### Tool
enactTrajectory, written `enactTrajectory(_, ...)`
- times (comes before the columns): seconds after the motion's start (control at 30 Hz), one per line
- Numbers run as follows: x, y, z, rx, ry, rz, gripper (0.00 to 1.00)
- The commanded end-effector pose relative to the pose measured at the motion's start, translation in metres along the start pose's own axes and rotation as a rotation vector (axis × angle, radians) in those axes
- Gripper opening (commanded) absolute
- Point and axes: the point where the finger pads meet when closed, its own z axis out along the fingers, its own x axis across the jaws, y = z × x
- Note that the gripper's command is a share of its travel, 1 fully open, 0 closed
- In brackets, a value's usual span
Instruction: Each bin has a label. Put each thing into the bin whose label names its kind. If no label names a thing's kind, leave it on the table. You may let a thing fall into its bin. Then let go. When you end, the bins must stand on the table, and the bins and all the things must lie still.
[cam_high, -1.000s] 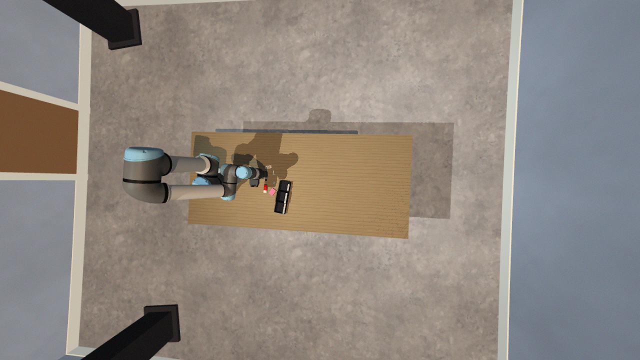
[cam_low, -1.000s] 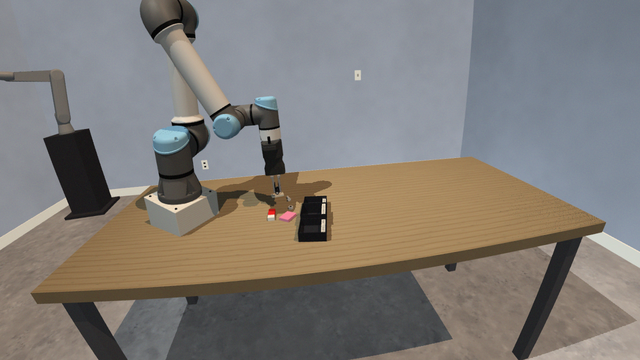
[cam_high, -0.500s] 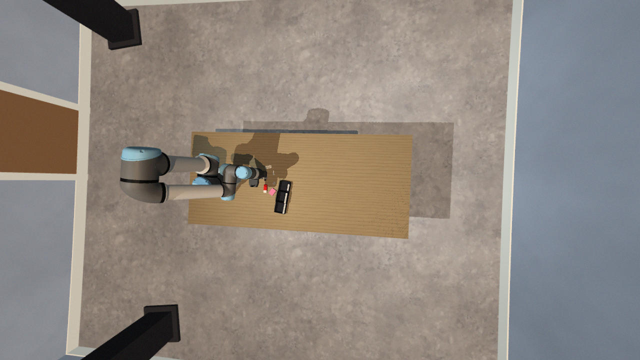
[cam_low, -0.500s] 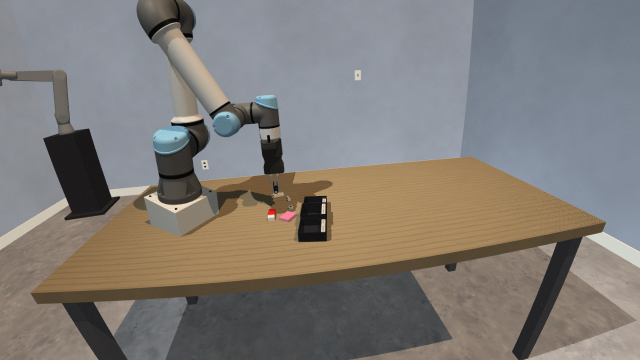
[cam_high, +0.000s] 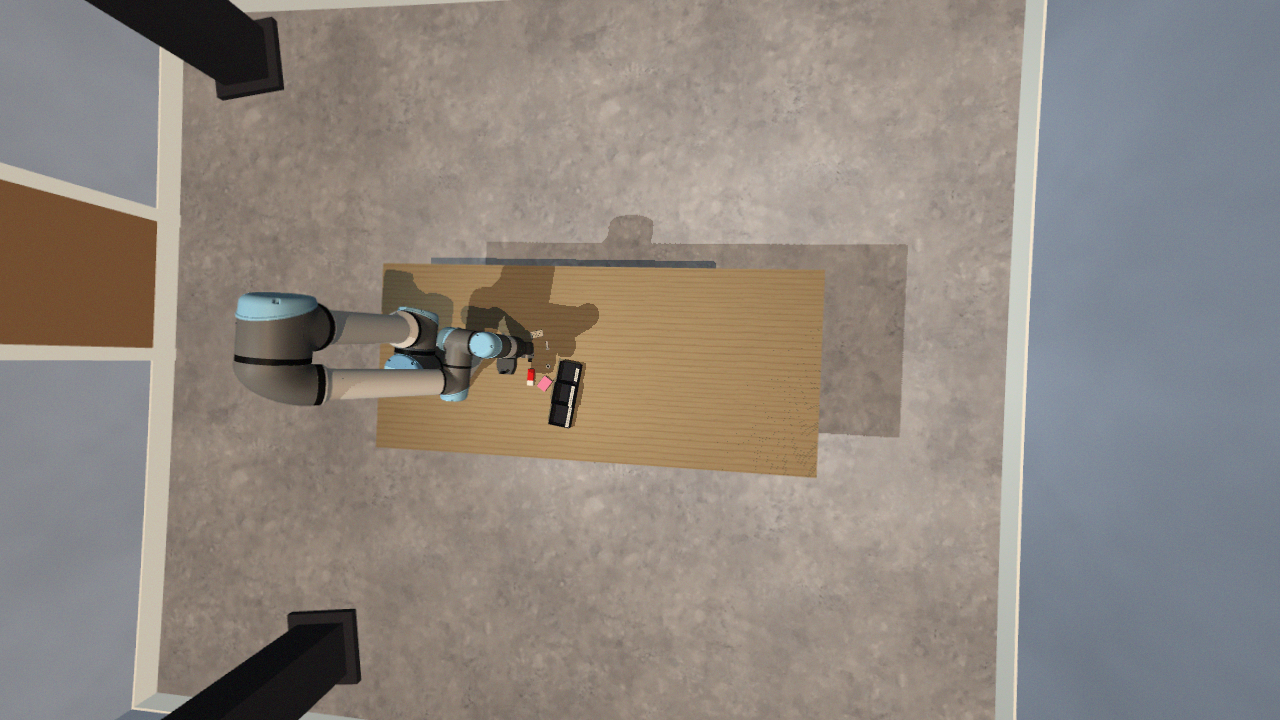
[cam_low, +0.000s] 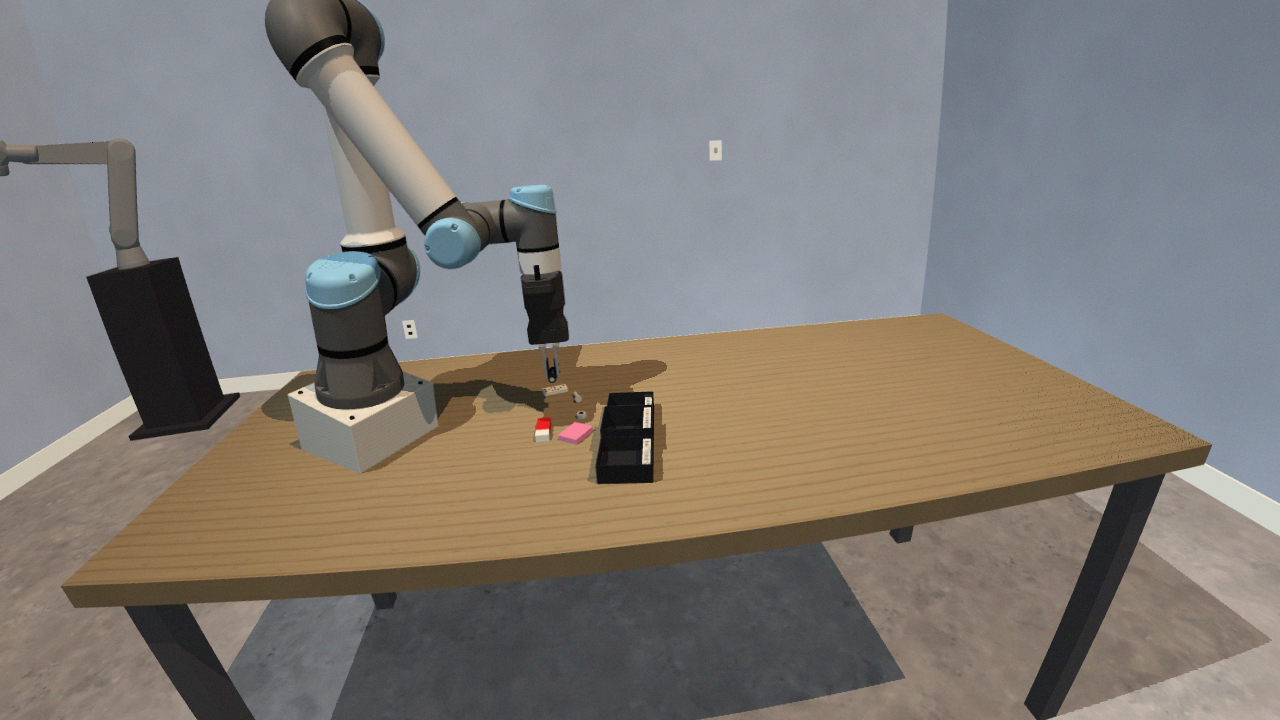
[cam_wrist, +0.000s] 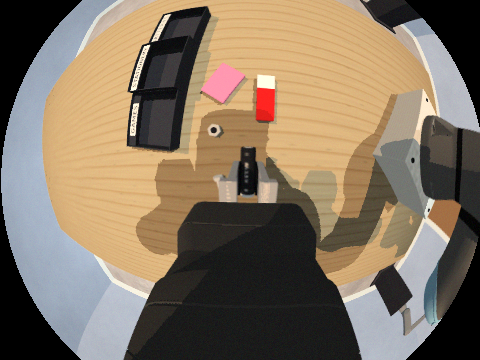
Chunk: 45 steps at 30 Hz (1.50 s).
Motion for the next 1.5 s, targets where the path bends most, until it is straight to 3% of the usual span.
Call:
enactTrajectory(0.0,-0.006,-0.012,-0.002,0.000,0.000,0.002,0.31)
enactTrajectory(0.17,-0.013,-0.028,-0.001,-0.001,0.003,0.002,0.31)
enactTrajectory(1.03,-0.073,-0.158,0.000,0.000,0.003,0.002,0.31)
enactTrajectory(1.3,-0.078,-0.169,0.000,0.000,0.003,0.103,0.31)
enactTrajectory(1.47,-0.091,-0.196,0.000,0.000,0.003,0.152,0.31)
